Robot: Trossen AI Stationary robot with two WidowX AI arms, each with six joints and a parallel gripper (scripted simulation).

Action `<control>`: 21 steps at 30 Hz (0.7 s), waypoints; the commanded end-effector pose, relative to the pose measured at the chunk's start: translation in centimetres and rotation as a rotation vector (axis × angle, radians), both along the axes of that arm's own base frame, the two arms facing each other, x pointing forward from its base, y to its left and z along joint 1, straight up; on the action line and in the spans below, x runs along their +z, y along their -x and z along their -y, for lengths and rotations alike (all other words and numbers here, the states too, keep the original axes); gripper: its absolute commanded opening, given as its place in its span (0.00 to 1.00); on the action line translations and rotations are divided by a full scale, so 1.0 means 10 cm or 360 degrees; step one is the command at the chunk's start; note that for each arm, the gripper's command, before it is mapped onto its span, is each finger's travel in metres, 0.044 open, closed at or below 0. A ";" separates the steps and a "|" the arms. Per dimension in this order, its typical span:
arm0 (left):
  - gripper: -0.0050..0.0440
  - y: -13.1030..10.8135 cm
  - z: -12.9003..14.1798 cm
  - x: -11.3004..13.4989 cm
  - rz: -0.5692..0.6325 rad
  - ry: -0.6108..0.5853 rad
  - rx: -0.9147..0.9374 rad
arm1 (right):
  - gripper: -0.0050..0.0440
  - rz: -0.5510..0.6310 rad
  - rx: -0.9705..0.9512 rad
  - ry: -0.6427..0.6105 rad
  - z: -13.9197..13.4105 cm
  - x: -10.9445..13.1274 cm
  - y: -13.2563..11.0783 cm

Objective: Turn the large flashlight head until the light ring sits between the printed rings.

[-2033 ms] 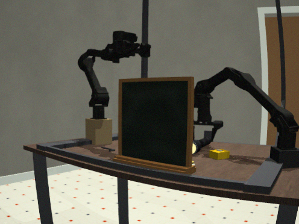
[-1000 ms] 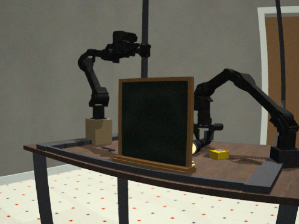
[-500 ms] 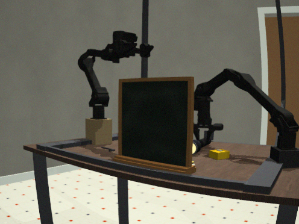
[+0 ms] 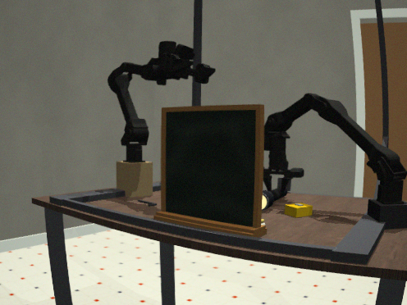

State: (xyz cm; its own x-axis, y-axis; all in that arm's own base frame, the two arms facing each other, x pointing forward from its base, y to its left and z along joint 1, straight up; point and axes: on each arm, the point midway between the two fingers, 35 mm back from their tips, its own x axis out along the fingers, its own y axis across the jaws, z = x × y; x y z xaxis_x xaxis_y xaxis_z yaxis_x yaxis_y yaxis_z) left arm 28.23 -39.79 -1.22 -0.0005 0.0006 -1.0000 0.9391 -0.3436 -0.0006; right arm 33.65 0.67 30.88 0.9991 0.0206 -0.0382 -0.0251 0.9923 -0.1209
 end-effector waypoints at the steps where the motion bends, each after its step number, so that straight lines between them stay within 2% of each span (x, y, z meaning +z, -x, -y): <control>1: 0.37 -0.03 0.05 0.13 0.0030 0.0047 0.0007 | 1.00 -0.0120 0.0068 0.0225 -0.11 -0.10 -0.22; 11: 0.37 -0.03 0.05 0.13 0.0030 0.0047 0.0007 | 1.00 -0.0425 0.0279 0.0715 -0.36 -0.59 -0.66; 13: 0.37 -0.03 0.05 0.13 0.0030 0.0047 0.0007 | 1.00 -0.0425 0.0279 0.0715 -0.36 -0.59 -0.66; 21: 0.37 -0.03 0.05 0.13 0.0030 0.0047 0.0007 | 1.00 -0.0619 0.0502 0.1084 -0.57 -1.03 -0.93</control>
